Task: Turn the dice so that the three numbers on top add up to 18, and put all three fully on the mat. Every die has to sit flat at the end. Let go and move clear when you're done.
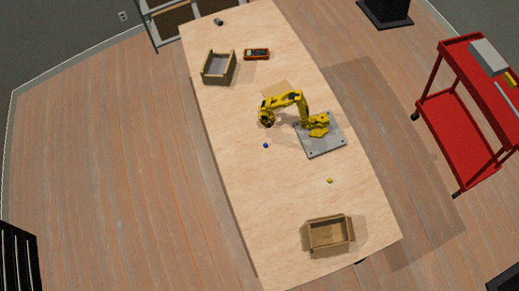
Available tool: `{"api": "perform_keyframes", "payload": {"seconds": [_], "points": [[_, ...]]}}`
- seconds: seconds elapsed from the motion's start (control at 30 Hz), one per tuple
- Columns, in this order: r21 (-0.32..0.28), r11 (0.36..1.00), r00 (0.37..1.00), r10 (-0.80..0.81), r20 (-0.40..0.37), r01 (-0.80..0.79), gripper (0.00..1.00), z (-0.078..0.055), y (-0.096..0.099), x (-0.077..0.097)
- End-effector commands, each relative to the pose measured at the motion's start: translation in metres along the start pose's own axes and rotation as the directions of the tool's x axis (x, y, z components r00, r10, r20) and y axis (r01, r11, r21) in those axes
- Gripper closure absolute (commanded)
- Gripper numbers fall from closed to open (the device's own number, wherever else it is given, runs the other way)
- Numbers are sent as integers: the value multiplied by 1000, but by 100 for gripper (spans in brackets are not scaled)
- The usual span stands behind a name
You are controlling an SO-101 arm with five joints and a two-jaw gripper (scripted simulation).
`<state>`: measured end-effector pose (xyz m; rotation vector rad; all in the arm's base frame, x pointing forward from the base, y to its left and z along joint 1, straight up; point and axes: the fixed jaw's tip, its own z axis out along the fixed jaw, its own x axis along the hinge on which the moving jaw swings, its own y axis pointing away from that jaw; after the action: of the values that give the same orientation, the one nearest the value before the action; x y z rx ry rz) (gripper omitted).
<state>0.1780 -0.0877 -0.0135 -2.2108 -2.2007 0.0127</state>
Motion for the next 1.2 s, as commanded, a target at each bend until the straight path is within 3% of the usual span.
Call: {"api": "perform_keyframes", "payload": {"seconds": [0.0, 0.47, 1.17], "points": [[-5, 1000, 1000, -3, 2, 3, 98, -1, -2, -1], [-5, 1000, 1000, -3, 2, 3, 100, -3, -1, -1], [-5, 1000, 1000, -3, 1, 3, 100, -48, -1, -1]]}}
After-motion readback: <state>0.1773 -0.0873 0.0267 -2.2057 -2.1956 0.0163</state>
